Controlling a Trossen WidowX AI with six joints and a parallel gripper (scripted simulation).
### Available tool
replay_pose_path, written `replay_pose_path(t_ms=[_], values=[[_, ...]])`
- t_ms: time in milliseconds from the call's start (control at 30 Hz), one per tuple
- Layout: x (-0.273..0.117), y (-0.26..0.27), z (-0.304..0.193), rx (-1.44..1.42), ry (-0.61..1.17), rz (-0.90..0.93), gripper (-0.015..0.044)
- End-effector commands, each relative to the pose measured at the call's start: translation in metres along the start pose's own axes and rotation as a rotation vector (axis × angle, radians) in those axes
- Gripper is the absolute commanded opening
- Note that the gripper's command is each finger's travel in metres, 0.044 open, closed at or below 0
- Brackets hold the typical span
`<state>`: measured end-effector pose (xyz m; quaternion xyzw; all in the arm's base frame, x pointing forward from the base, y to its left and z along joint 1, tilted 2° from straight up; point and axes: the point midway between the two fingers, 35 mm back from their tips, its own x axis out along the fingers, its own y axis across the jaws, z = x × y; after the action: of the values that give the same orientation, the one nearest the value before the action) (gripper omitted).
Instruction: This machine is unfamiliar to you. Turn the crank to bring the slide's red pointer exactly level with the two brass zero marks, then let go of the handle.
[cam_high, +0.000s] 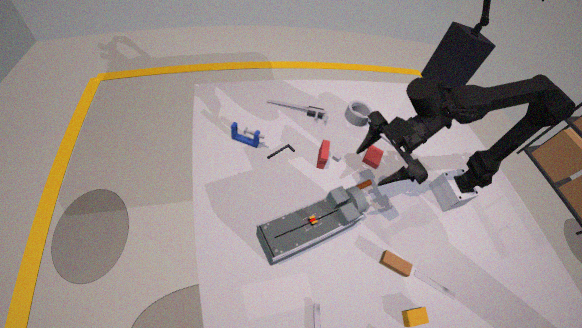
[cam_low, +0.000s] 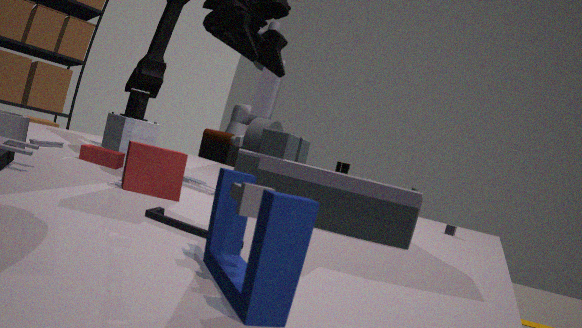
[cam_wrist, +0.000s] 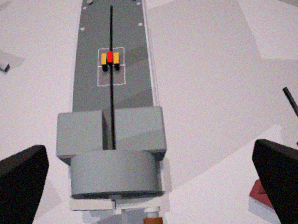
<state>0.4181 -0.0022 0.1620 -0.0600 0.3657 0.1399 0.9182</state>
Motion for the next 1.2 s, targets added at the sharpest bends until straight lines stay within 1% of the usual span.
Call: replay_pose_path(t_ms=[0,333,433,500,700,1167], values=[[0.015,0.009,0.019,0.038,0.022,-0.013,0.0440],[0.053,0.037,0.058,0.114,0.049,-0.050,0.0440],[0.058,0.042,0.063,0.126,0.052,-0.056,0.0440],[0.063,0.042,0.059,0.126,0.052,-0.056,0.0440],[0.094,0.042,0.029,0.126,0.052,-0.056,0.0440],[0.095,0.042,0.028,0.126,0.052,-0.056,0.0440]])
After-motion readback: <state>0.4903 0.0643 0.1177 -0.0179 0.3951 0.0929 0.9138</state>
